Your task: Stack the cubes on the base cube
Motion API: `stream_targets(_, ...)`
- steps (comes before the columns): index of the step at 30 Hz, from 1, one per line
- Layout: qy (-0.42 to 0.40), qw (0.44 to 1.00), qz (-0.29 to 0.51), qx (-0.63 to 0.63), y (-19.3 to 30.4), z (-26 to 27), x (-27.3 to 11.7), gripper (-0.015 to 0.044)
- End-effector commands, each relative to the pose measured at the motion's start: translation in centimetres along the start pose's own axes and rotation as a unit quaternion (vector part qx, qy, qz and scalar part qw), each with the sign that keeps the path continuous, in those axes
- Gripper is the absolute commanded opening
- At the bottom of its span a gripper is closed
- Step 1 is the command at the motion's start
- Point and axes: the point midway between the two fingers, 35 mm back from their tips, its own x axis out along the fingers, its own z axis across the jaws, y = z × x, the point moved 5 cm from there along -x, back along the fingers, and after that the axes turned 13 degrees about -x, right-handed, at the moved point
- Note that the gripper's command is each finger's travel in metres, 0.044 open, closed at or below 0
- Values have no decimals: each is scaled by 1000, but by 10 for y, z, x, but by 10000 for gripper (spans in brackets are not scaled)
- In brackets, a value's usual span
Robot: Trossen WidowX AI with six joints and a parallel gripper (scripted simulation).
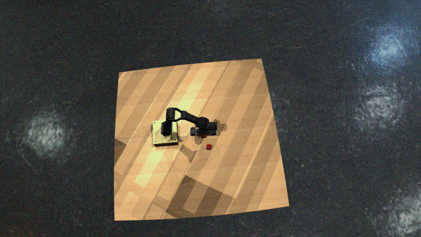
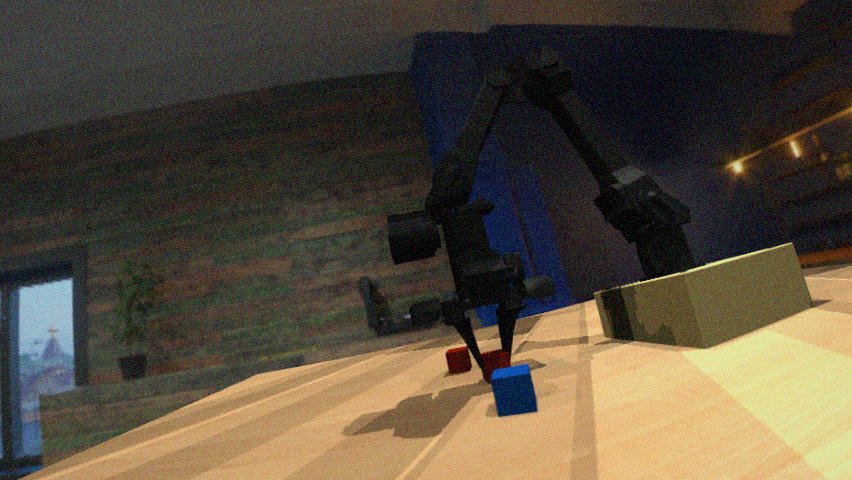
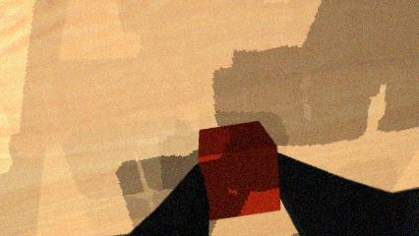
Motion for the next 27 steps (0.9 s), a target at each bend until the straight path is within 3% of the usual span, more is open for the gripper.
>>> stream_targets(1, 1, 1000, 2, 0, 1, -1, -5, 105)
stream_targets(27, 1, 1000, 2, -2, 1, -5, -80, 105)
